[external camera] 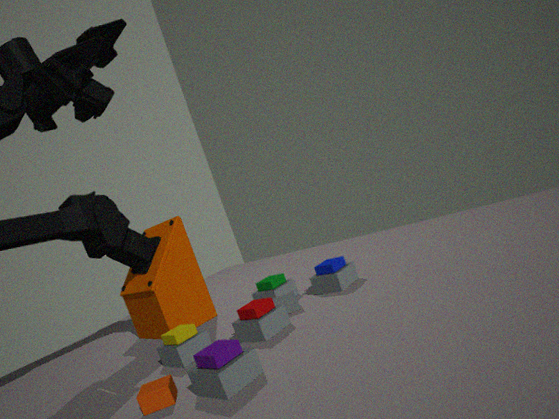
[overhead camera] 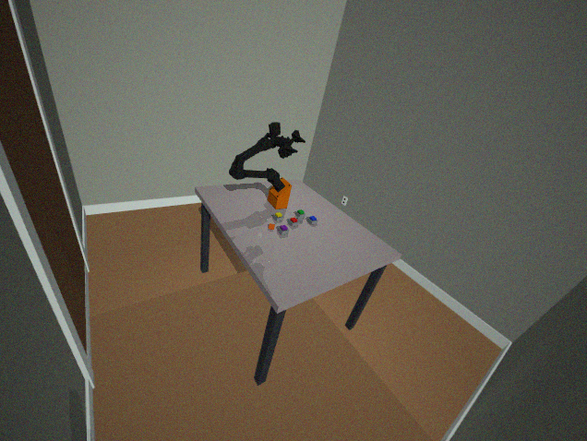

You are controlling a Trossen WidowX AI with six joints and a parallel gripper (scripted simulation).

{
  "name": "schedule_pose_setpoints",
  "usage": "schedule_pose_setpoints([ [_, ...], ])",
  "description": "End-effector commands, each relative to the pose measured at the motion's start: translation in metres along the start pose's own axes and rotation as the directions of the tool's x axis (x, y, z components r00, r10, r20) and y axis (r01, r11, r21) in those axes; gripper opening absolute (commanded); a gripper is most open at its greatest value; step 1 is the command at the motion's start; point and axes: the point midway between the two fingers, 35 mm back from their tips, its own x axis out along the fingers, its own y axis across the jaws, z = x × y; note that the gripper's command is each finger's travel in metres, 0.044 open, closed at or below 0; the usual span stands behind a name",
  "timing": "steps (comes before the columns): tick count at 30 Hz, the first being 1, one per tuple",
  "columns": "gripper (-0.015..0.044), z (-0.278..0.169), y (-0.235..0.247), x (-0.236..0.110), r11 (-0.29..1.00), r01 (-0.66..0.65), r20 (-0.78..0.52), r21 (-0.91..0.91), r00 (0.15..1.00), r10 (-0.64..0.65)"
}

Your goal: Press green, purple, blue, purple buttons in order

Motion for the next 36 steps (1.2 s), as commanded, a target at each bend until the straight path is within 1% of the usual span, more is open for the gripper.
schedule_pose_setpoints([
  [1, 0.0400, 0.001, 0.000, 0.001, 1.000, -0.002, 0.004, 0.010, 1.000, 0.002],
  [3, 0.0400, 0.008, -0.003, 0.008, 0.996, -0.020, 0.037, 0.091, 0.999, 0.017],
  [6, 0.0400, 0.028, -0.007, 0.026, 0.958, -0.088, 0.118, 0.275, 0.991, 0.057],
  [10, 0.0400, 0.057, -0.007, 0.048, 0.837, -0.231, 0.238, 0.496, 0.963, 0.125],
  [13, 0.0400, 0.081, -0.003, 0.063, 0.688, -0.364, 0.333, 0.628, 0.925, 0.184],
  [16, 0.0400, 0.107, 0.005, 0.076, 0.489, -0.495, 0.429, 0.718, 0.868, 0.249],
  [19, 0.0400, 0.134, 0.015, 0.085, 0.248, -0.599, 0.521, 0.761, 0.793, 0.316],
  [21, 0.0400, 0.146, 0.021, 0.089, 0.129, -0.630, 0.561, 0.765, 0.752, 0.346],
  [25, 0.0400, 0.168, 0.032, 0.093, -0.097, -0.652, 0.630, 0.752, 0.666, 0.399],
  [29, 0.0400, 0.191, 0.044, 0.094, -0.322, -0.619, 0.692, 0.716, 0.566, 0.448],
  [32, 0.0400, 0.207, 0.054, 0.093, -0.480, -0.554, 0.732, 0.680, 0.482, 0.482],
  [36, 0.0400, 0.229, 0.068, 0.089, -0.661, -0.411, 0.778, 0.628, 0.355, 0.519],
])
